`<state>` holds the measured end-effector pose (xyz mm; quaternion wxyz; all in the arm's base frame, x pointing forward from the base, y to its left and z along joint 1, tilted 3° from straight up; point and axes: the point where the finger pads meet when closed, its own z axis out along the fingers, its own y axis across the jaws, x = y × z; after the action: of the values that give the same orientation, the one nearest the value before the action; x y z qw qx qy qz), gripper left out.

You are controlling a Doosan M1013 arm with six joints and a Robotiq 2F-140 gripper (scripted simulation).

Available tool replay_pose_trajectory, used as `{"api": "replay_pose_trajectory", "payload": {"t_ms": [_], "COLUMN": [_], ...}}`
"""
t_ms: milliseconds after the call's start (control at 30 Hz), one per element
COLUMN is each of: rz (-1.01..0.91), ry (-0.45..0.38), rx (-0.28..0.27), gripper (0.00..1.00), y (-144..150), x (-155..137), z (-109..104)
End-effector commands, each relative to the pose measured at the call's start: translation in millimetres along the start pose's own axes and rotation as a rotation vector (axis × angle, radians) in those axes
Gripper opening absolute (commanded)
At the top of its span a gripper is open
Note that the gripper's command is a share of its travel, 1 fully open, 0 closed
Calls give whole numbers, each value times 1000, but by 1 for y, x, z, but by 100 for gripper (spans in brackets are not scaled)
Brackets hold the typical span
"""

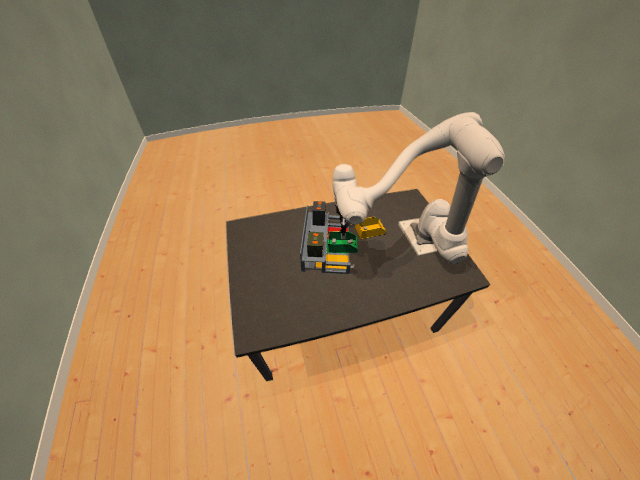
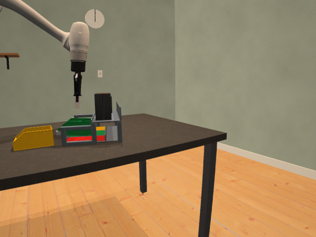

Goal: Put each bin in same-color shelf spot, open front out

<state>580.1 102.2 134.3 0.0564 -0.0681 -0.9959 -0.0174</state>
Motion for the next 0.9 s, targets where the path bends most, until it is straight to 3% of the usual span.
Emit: {"api": "replay_pose_trajectory", "payload": {"t_ms": [0, 867], "rz": [0, 0], "ry": [0, 0], "rx": [0, 0], "gripper": [15, 15], "y": [0, 0], "x": [0, 1], "z": [-4, -14]}}
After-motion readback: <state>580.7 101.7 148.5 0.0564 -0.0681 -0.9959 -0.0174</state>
